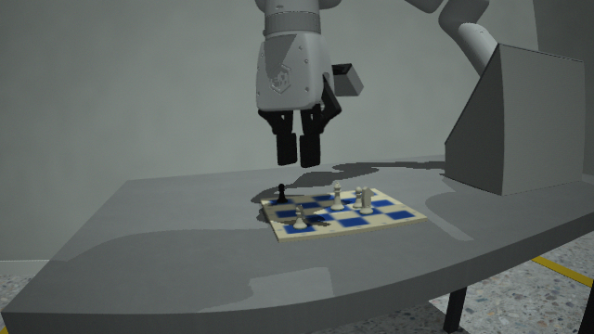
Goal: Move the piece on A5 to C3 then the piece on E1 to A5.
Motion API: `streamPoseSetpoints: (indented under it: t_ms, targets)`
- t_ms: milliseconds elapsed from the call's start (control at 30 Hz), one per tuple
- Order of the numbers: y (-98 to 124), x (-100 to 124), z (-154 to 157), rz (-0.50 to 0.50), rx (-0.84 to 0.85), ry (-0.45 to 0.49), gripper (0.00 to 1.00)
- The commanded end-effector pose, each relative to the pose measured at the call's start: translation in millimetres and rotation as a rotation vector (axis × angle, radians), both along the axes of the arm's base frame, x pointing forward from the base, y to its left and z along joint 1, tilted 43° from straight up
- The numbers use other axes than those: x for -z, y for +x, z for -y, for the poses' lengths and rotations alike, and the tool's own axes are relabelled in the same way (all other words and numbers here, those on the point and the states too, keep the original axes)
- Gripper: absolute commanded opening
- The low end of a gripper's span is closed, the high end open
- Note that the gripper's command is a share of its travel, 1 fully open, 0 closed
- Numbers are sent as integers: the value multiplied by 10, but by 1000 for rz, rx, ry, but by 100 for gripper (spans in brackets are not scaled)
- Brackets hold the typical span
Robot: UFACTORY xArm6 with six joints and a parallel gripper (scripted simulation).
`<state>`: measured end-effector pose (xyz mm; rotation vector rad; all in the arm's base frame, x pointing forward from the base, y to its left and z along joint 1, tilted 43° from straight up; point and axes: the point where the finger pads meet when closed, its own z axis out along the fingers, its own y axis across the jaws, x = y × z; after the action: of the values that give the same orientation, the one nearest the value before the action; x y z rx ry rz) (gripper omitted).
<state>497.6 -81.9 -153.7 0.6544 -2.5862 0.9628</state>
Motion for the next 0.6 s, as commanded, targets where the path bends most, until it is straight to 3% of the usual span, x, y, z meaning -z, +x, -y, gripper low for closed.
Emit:
streamPoseSetpoints:
  t_ms: [0, 567]
  targets:
    - [16, 6, 5, 4, -2, 1, 34]
    - [-9, 165, 151, 4, -2, 1, 34]
